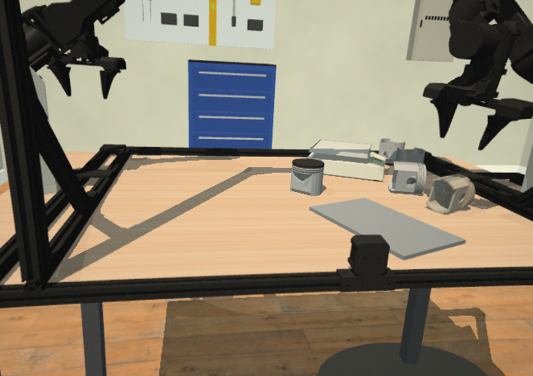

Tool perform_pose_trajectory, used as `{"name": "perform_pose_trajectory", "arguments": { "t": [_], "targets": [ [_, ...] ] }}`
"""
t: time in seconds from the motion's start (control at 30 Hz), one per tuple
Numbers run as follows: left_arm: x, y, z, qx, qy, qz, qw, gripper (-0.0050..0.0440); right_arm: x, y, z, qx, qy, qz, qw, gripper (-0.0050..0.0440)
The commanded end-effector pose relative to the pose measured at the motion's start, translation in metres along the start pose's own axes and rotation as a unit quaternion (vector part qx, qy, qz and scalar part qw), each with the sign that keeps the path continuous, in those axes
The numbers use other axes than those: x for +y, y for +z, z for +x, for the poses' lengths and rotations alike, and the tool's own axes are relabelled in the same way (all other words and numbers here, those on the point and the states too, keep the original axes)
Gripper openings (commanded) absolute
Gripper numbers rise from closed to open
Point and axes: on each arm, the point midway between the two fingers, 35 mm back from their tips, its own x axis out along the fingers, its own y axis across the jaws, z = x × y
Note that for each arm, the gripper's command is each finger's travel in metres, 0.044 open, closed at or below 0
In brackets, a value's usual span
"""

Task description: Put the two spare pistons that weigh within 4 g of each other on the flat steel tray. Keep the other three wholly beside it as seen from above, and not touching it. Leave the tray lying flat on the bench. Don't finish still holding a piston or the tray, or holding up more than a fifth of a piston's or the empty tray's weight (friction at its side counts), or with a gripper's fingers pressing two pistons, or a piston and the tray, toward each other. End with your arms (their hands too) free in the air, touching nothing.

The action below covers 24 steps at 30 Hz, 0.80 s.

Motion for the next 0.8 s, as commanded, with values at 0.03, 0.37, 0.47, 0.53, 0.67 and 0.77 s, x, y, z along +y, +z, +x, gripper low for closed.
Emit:
{"name": "perform_pose_trajectory", "arguments": {
  "t": [0.03,0.37,0.47,0.53,0.67,0.77],
  "targets": [
    [0.000,0.000,0.000,0.000,-0.001,0.000,1.000,0.0440,0.001,-0.002,0.006,0.004,-0.006,-0.013,1.000,0.0378],
    [0.000,0.000,0.000,0.000,-0.001,0.000,1.000,0.0440,0.003,-0.002,0.022,0.004,-0.006,-0.013,1.000,0.0378],
    [0.000,0.000,0.000,0.000,-0.001,0.000,1.000,0.0440,0.003,-0.002,0.027,0.004,-0.006,-0.013,1.000,0.0378],
    [0.000,0.000,0.000,0.000,-0.001,0.000,1.000,0.0440,0.003,-0.002,0.029,0.004,-0.006,-0.013,1.000,0.0378],
    [0.000,0.000,0.000,0.000,-0.001,0.000,1.000,0.0440,0.004,-0.002,0.034,0.004,-0.006,-0.013,1.000,0.0378],
    [0.000,0.000,0.000,0.000,-0.001,0.000,1.000,0.0440,0.005,-0.003,0.039,0.004,-0.006,-0.013,1.000,0.0378]
  ]
}}
